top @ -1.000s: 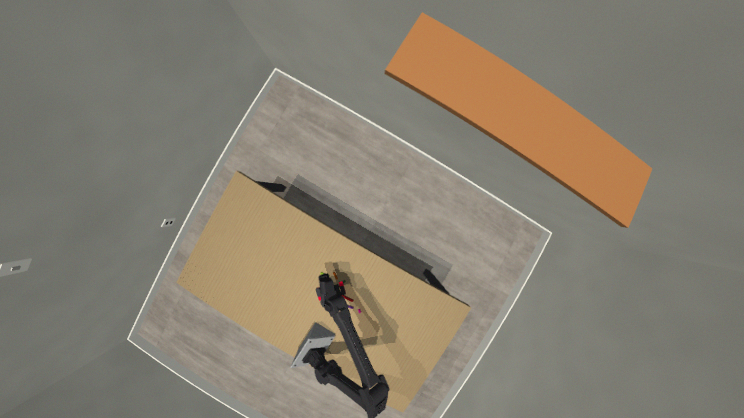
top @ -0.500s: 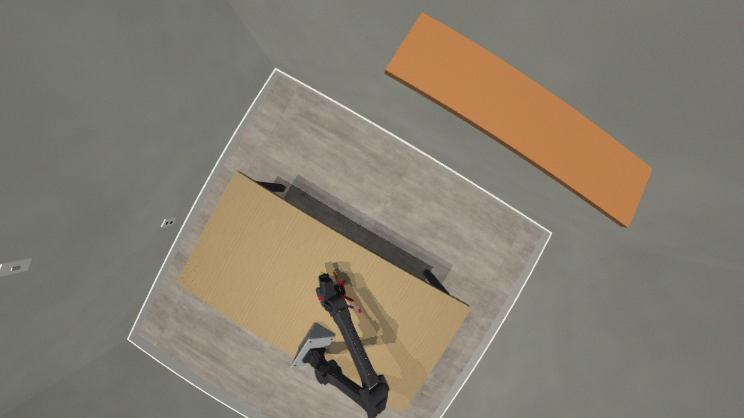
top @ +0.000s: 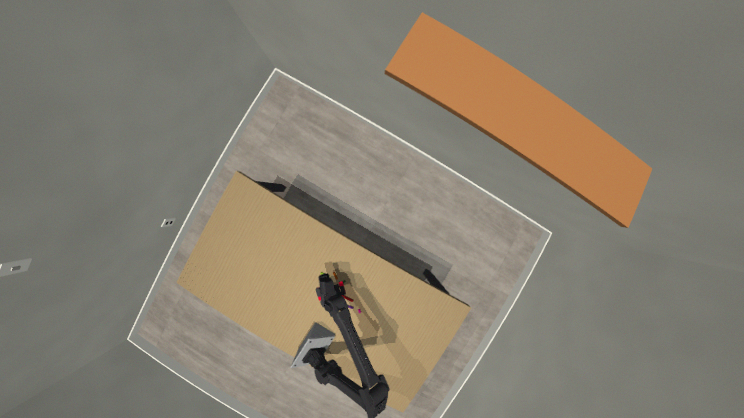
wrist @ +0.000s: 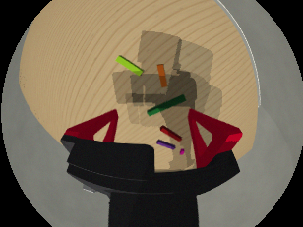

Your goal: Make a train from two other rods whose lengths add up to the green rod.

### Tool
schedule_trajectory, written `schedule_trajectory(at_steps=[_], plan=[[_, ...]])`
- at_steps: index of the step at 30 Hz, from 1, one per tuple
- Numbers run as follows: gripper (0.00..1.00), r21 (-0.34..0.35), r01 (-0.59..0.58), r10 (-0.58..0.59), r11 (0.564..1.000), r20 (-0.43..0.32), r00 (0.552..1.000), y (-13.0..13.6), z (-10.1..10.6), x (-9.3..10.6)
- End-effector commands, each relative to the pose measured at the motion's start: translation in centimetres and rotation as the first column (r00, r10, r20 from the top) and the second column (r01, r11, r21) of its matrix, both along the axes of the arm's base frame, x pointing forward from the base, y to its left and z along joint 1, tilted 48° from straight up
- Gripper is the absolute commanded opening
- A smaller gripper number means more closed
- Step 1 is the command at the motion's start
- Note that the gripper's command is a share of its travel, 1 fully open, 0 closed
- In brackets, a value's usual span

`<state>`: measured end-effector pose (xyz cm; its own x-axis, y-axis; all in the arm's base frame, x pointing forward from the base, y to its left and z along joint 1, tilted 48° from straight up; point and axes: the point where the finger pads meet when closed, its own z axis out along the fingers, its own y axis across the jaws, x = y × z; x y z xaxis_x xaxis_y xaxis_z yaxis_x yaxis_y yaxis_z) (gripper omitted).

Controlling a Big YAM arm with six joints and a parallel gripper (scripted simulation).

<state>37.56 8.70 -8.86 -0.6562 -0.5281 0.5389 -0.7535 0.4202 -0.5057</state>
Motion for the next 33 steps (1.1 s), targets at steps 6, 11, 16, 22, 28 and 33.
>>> schedule_trajectory(at_steps=[6, 11, 16, 22, 28, 33], plan=[[1.0, 0.022, -0.005, 0.004, 1.0, 0.046, 0.999, 1.7, 0.6, 2.2], [1.0, 0.022, -0.005, 0.004, 1.0, 0.046, 0.999, 1.7, 0.6, 2.2], [1.0, 0.022, -0.005, 0.004, 1.0, 0.046, 0.999, 1.7, 0.6, 2.2], [1.0, 0.022, -0.005, 0.004, 1.0, 0.046, 0.999, 1.7, 0.6, 2.2], [1.0, 0.022, -0.005, 0.004, 1.0, 0.046, 0.999, 1.7, 0.6, 2.2], [1.0, 0.037, 0.031, -0.034, 0.999, 0.088, 0.996, 1.0, 1.9, 2.9]])
